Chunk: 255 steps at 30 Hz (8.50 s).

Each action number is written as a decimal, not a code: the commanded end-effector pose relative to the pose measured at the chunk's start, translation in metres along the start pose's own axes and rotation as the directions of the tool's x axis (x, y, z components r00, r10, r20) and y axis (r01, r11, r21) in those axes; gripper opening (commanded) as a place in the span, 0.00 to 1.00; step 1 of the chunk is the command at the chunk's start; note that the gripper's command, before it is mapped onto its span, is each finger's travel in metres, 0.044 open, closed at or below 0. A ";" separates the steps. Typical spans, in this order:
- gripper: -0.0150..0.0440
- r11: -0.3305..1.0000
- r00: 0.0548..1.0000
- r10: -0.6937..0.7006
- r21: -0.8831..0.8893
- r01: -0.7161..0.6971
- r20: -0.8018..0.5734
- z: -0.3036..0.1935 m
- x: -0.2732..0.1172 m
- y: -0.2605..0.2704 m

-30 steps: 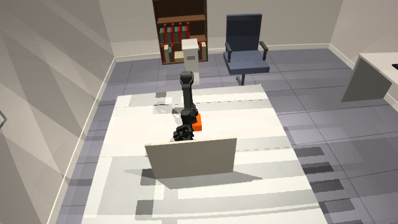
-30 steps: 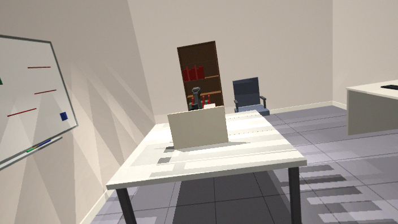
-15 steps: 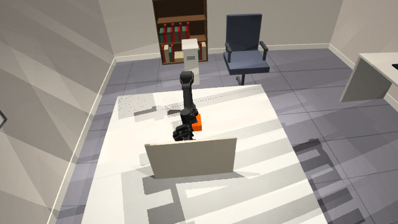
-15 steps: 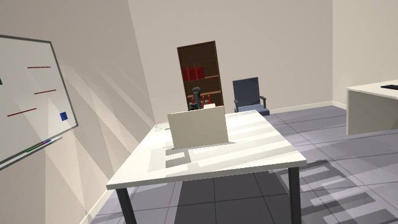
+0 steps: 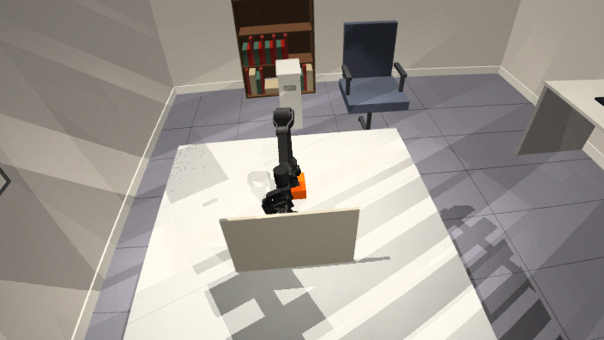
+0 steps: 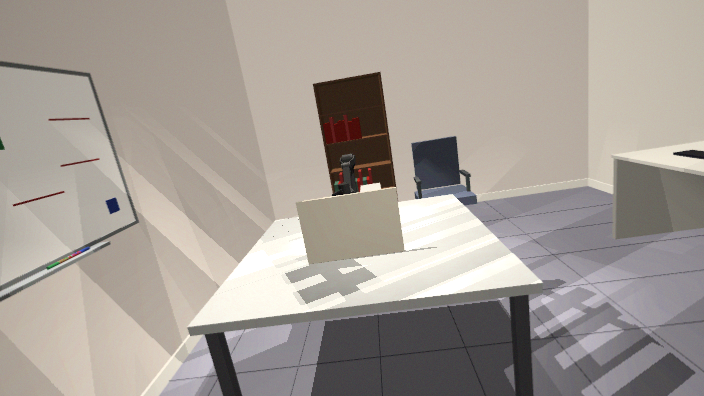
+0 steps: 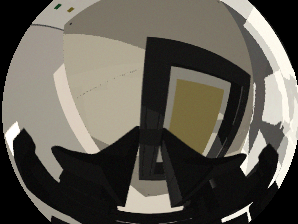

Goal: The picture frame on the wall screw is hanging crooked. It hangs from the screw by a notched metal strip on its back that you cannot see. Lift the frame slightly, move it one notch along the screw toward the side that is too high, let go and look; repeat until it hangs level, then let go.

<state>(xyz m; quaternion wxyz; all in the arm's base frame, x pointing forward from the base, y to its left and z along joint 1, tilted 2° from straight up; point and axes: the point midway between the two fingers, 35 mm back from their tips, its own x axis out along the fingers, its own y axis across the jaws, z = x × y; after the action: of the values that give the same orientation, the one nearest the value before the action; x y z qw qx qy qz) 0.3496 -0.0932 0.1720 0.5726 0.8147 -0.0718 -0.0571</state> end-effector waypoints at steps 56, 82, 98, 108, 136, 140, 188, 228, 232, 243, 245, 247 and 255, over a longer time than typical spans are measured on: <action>0.25 1.000 1.000 0.013 0.004 -0.013 -0.010 -0.005 0.000 0.005; 0.25 1.000 1.000 0.013 0.004 -0.013 -0.010 -0.009 0.000 0.005; 0.25 1.000 1.000 0.013 0.004 -0.013 -0.010 -0.009 0.000 0.003; 0.25 1.000 1.000 0.013 0.004 -0.013 -0.010 -0.009 0.000 -0.001; 0.25 1.000 1.000 0.009 -0.007 -0.009 -0.012 -0.010 0.000 -0.005; 0.25 1.000 1.000 0.009 -0.018 -0.009 -0.012 -0.010 0.000 -0.005; 0.25 0.954 1.000 0.008 -0.300 -0.011 -0.011 -0.011 0.000 -0.003; 0.69 0.969 1.000 0.008 -0.247 -0.011 -0.011 -0.013 -0.037 0.006; 0.69 0.988 1.000 0.007 -0.152 -0.009 -0.010 -0.012 -0.063 0.005; 0.69 1.000 1.000 0.006 0.004 -0.006 -0.008 -0.009 -0.100 -0.009; 0.69 1.000 1.000 0.013 -0.028 -0.013 -0.009 -0.008 -0.095 -0.001; 0.69 1.000 1.000 0.014 -0.026 -0.014 -0.019 -0.002 -0.102 0.006; 0.69 1.000 0.998 0.011 -0.024 -0.013 -0.059 0.009 -0.140 0.029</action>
<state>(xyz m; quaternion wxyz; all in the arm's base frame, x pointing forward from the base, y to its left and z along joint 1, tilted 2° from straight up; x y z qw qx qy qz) 0.2270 -0.0855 0.1891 0.5846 0.8079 -0.0635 -0.0402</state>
